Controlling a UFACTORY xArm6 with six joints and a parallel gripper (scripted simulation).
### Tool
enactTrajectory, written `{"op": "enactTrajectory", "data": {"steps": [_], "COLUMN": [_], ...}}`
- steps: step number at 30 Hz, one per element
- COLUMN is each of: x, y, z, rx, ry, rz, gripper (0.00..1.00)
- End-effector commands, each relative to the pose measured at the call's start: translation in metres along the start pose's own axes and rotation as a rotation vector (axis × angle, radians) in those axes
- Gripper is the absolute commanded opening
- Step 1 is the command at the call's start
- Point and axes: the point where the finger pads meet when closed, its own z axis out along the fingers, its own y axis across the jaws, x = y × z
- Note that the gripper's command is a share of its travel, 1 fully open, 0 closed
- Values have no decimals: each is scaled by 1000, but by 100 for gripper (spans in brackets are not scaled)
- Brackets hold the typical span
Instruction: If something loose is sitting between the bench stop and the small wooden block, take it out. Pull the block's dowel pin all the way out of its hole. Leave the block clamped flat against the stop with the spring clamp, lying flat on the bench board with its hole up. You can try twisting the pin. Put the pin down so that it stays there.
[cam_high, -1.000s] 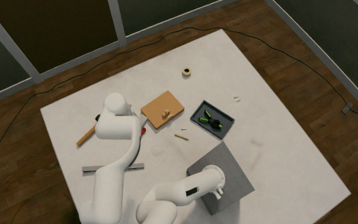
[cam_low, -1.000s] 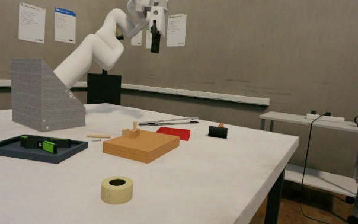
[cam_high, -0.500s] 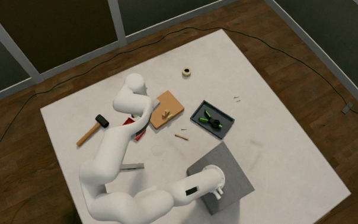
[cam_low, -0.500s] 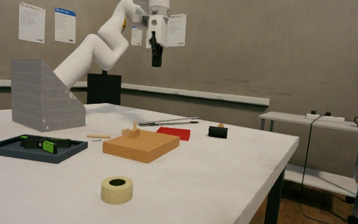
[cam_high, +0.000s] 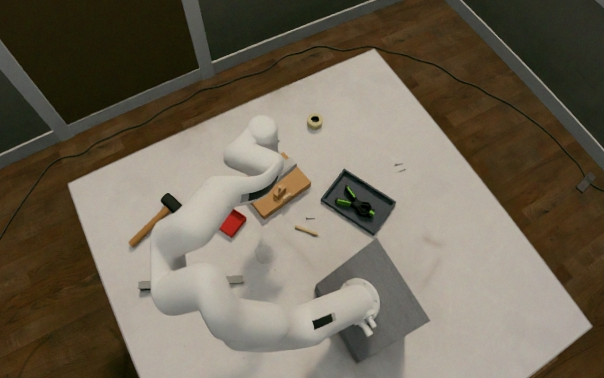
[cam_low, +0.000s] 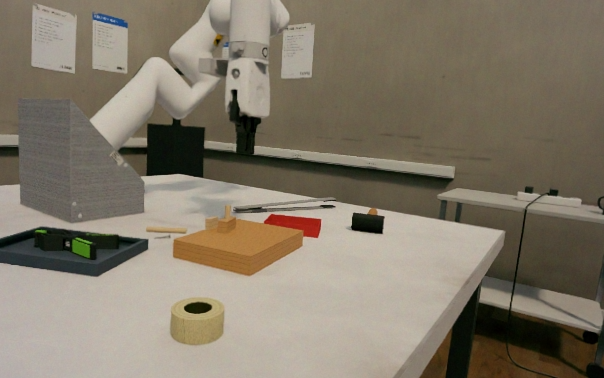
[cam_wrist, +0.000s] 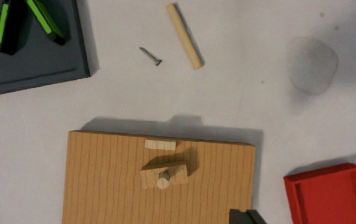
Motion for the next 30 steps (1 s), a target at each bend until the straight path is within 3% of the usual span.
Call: {"op": "enactTrajectory", "data": {"steps": [1, 10, 30], "x": [-4, 3, 4], "y": [-20, -47, -48], "z": [16, 41, 43], "rx": [3, 12, 12], "ry": [-1, 10, 11], "rz": [21, 59, 62], "gripper": [0, 0, 0]}}
